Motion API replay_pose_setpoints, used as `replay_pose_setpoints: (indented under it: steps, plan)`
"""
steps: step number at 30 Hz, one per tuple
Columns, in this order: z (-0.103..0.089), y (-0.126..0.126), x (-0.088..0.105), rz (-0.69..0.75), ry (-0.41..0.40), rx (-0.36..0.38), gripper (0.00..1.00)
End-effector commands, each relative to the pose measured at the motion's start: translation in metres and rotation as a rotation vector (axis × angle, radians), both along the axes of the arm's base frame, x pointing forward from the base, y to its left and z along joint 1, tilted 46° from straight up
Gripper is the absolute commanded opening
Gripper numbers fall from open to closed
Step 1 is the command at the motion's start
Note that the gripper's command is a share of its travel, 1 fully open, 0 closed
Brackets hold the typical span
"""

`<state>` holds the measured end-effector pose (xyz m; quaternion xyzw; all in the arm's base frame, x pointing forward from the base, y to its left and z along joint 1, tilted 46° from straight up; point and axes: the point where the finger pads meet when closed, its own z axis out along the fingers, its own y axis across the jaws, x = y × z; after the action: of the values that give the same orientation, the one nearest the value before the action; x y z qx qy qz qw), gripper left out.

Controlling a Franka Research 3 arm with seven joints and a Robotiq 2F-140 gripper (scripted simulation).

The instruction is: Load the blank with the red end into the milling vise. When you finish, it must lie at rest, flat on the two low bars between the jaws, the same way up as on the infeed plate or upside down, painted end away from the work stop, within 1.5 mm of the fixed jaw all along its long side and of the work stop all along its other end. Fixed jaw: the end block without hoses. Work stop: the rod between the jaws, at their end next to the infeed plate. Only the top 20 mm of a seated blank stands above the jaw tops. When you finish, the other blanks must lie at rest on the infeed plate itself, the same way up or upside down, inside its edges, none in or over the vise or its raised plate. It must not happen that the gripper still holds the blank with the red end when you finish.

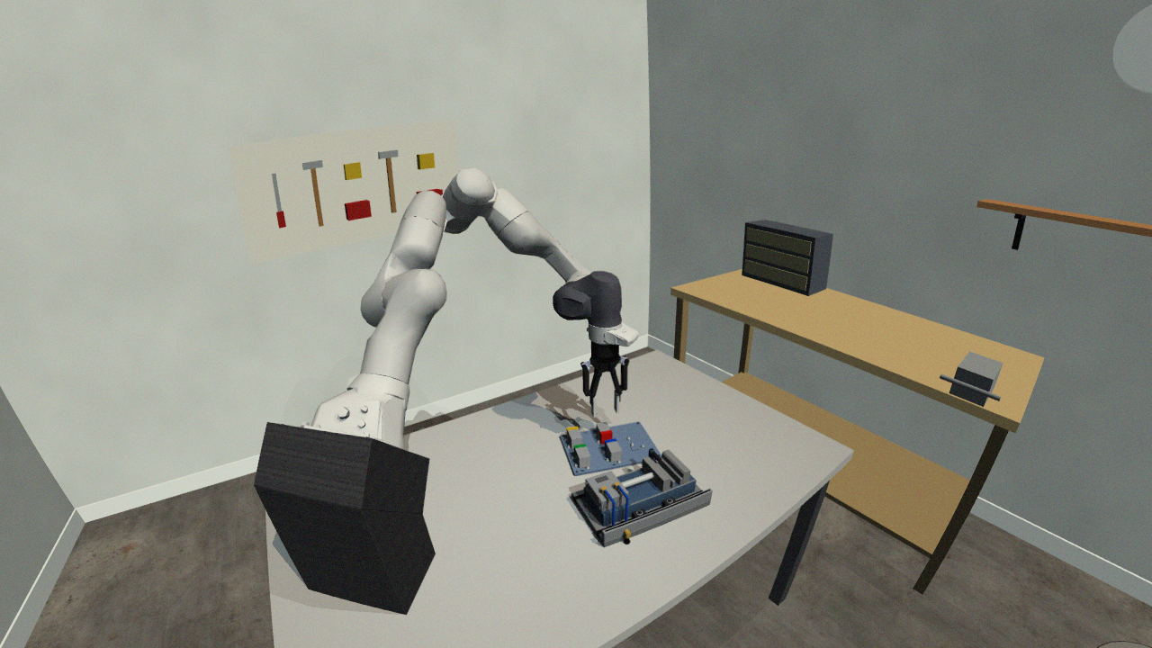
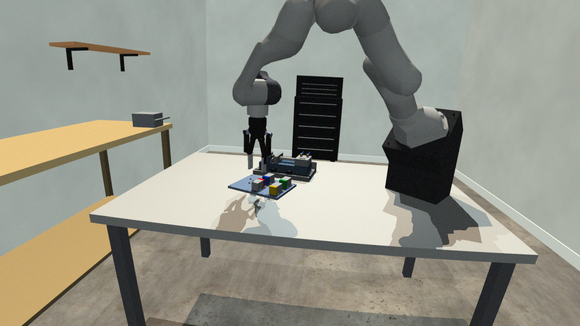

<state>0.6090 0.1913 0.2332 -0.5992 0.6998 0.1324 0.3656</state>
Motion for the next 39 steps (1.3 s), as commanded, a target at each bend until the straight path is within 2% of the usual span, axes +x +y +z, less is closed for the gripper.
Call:
replay_pose_setpoints:
  steps: [1,39]
  plan:
    - [-0.0007,-0.0021,-0.0011,0.008,-0.006,-0.006,0.41]
    - [0.0021,-0.0077,-0.0069,0.008,-0.006,-0.006,0.41]
